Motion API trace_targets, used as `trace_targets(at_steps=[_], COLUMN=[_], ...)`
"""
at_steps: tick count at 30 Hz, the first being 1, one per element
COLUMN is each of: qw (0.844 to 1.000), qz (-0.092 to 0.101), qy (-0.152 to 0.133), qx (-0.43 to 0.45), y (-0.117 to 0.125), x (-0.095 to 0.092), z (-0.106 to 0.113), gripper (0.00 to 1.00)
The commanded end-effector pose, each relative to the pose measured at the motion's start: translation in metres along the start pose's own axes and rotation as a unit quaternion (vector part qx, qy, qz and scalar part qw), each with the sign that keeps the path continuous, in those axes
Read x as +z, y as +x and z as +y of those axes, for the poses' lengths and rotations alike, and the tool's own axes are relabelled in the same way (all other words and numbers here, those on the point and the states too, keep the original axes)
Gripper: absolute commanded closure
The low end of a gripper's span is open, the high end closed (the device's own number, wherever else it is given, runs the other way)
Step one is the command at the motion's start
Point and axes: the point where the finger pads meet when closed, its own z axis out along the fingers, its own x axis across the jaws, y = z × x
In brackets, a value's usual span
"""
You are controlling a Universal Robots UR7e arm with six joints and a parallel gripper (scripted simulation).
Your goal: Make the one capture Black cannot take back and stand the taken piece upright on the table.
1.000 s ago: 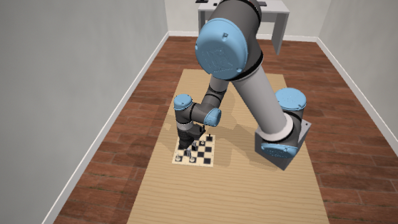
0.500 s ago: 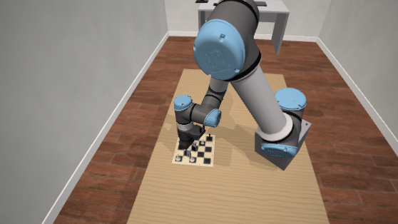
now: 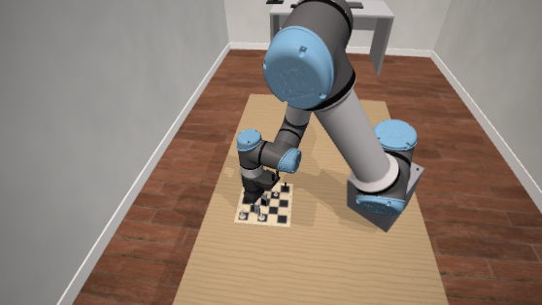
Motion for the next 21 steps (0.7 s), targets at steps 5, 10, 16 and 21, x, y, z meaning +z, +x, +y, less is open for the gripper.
trace_targets(at_steps=[5,10,16,21], qw=[1.000,1.000,1.000,1.000], qz=[0.000,0.000,0.000,0.000], qy=[-0.001,-0.001,-0.001,-0.001], qx=[0.000,0.000,0.000,0.000], y=[0.0001,0.0001,0.0001,0.0001], x=[-0.0003,-0.0003,-0.0003,0.0020], z=[0.0004,0.0004,0.0004,0.0004], gripper=[0.21,0.21,0.21,0.21])
